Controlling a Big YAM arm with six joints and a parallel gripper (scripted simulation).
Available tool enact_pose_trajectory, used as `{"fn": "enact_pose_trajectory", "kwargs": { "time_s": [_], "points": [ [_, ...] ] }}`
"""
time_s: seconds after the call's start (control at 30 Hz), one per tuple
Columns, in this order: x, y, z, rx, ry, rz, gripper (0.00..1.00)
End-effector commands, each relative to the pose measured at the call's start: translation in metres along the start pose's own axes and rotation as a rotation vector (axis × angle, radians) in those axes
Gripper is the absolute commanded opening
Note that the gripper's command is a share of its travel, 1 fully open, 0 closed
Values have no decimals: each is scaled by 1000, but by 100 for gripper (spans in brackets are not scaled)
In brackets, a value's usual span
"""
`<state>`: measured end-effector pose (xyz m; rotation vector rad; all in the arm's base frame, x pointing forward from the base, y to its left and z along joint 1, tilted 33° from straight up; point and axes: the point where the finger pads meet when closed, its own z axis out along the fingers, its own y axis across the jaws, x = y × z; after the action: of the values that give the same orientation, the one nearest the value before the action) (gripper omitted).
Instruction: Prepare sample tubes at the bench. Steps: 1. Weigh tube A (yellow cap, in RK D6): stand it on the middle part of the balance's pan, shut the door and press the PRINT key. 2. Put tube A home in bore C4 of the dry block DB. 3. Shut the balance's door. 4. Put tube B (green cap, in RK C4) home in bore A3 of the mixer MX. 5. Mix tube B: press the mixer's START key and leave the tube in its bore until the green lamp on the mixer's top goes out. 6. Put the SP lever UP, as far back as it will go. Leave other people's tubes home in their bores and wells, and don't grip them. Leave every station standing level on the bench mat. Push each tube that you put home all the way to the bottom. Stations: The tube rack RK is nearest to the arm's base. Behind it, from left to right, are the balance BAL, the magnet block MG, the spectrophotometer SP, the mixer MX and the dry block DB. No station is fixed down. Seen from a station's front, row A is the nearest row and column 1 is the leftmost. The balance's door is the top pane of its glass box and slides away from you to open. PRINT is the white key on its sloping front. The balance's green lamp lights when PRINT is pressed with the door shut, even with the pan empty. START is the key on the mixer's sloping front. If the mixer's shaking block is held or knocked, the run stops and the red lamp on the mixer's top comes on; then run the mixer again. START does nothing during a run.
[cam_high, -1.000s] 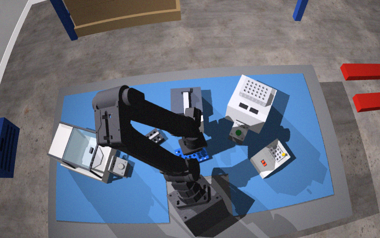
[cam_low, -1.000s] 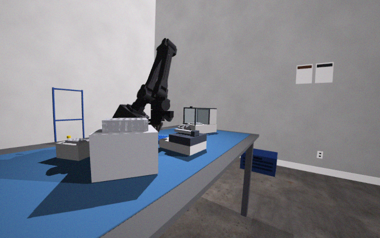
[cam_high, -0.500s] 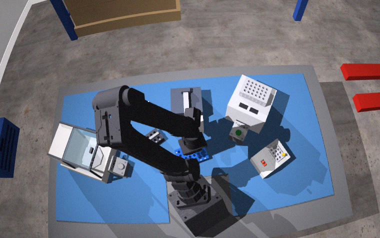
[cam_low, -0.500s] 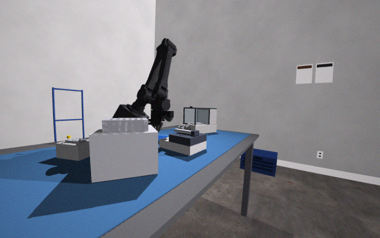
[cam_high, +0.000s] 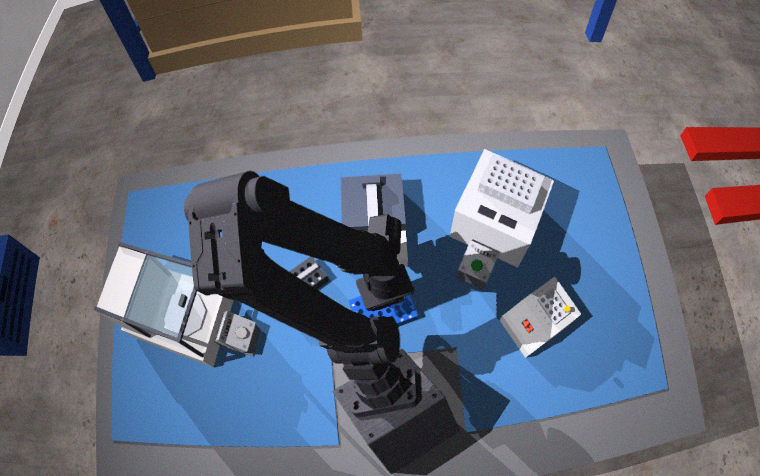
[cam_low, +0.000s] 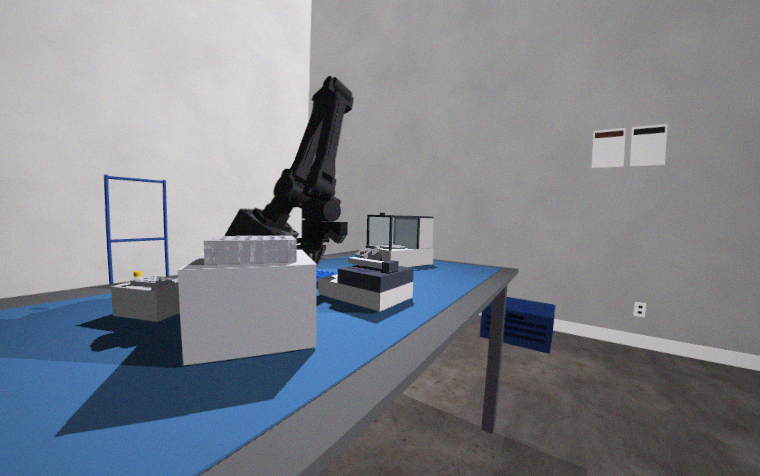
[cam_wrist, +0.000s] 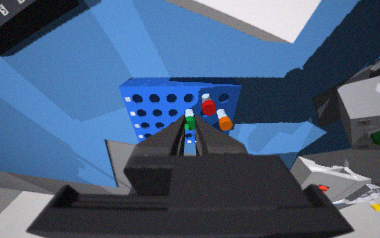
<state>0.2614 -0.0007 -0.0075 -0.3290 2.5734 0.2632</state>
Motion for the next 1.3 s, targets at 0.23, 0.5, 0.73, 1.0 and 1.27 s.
{"fn": "enact_pose_trajectory", "kwargs": {
  "time_s": [0.23,0.5,0.73,1.0,1.27],
  "points": [
    [-5,0,0,1,-13,-3,9],
    [-3,5,1,-5,-17,-4,9],
    [-5,1,0,1,-13,-3,9],
    [-5,1,0,1,-13,-3,9],
    [-2,5,1,-6,-17,-4,9]
  ]
}}
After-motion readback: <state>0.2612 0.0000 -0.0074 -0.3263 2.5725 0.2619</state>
